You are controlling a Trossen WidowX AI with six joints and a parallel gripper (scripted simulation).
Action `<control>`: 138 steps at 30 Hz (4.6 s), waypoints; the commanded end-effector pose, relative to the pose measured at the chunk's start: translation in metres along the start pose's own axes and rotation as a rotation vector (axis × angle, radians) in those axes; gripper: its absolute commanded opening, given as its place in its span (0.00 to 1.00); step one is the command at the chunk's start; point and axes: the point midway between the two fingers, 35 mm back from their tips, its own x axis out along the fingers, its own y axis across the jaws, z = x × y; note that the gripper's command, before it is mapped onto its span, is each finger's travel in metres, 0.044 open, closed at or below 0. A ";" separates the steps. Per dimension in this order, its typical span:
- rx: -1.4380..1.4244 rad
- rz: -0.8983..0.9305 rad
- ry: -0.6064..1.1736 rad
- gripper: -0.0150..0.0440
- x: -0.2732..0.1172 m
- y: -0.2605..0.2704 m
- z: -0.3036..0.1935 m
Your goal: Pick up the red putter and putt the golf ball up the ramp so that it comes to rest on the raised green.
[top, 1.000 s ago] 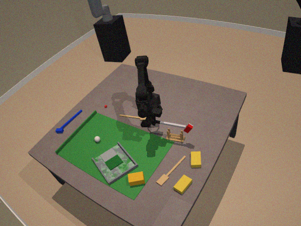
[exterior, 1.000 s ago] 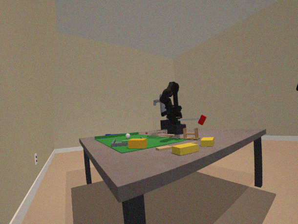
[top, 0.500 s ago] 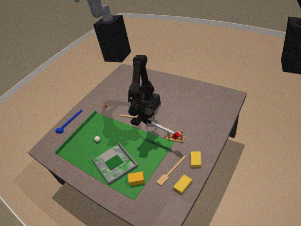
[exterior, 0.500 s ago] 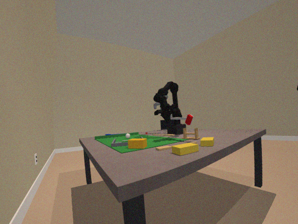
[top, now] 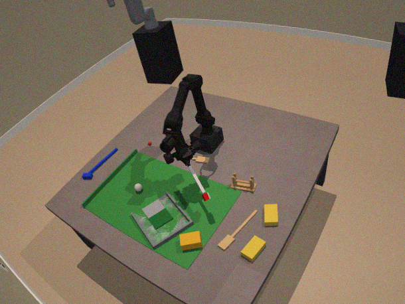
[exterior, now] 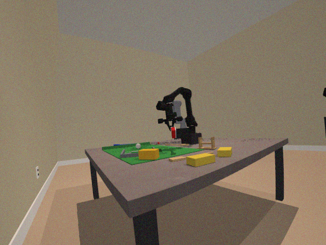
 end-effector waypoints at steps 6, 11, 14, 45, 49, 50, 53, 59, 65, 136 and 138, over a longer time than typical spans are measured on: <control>0.286 -0.045 0.025 0.25 -0.012 -0.029 -0.038; 0.471 -0.064 0.037 0.25 -0.018 -0.045 -0.061; 0.582 -0.075 0.045 0.25 -0.021 -0.054 -0.076; 1.376 -0.152 0.089 0.25 -0.035 -0.088 -0.193; 1.376 -0.152 0.090 0.25 -0.014 -0.089 -0.196; 1.376 -0.152 0.090 0.25 -0.010 -0.089 -0.197; 1.376 -0.152 0.090 0.25 -0.006 -0.089 -0.198; 1.376 -0.152 0.090 0.25 0.000 -0.089 -0.199; 1.376 -0.152 0.090 0.25 0.010 -0.090 -0.200; 1.371 -0.140 0.090 0.25 -0.012 -0.067 -0.089; 1.371 -0.140 0.090 0.25 -0.012 -0.067 -0.089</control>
